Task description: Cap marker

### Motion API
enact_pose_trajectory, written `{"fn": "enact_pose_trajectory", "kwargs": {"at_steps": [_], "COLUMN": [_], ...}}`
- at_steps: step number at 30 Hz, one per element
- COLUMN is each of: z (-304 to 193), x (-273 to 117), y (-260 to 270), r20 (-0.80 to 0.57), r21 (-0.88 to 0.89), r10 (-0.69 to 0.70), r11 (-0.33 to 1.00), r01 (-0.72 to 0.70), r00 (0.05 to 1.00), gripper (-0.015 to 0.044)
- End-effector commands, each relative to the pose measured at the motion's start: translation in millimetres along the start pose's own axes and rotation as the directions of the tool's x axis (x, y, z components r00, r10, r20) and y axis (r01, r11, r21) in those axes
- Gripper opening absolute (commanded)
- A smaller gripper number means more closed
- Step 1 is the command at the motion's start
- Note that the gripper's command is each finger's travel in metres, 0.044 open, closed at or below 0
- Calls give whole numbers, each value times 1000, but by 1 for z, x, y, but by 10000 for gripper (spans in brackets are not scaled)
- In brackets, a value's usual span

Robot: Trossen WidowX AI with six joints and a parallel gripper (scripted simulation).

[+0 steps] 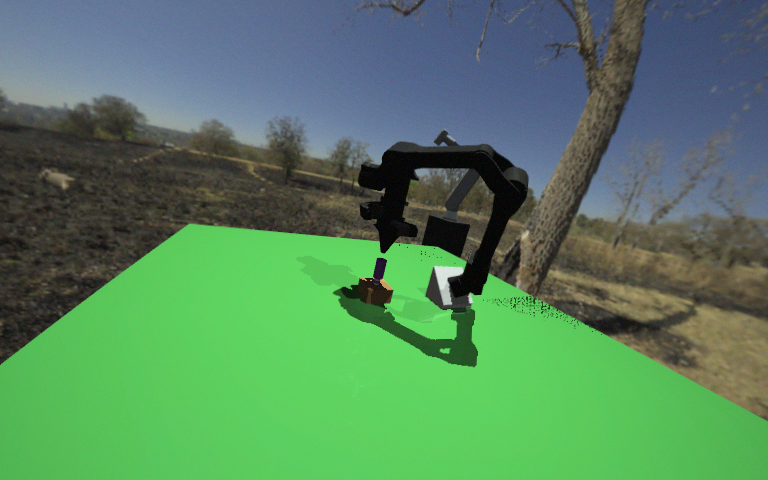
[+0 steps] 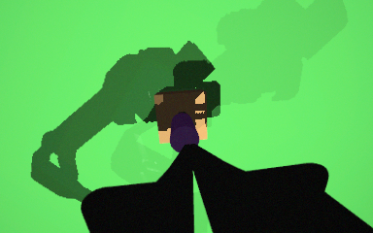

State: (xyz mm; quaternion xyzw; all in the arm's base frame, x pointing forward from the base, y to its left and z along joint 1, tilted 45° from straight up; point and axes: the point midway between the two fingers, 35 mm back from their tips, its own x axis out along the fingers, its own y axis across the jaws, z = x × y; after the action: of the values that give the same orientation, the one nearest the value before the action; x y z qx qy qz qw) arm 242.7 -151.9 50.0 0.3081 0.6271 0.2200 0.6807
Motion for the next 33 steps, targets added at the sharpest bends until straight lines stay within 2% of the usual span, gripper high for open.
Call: {"fn": "enact_pose_trajectory", "kwargs": {"at_steps": [1,18,26,28,33], "z": [0,1,2,3,1], "x": [7,30,24,14,-55], "y": [3,2,0,-1,0], "r20": [0,0,8,16,63], "r21": [2,1,-3,1,38], "r10": [5,5,-5,-10,-48], "r11": [1000,1000,1000,1000,998], "r01": [-5,-5,5,10,46], "r00": [1000,1000,1000,1000,997], "gripper": [0,0,0,0,0]}}
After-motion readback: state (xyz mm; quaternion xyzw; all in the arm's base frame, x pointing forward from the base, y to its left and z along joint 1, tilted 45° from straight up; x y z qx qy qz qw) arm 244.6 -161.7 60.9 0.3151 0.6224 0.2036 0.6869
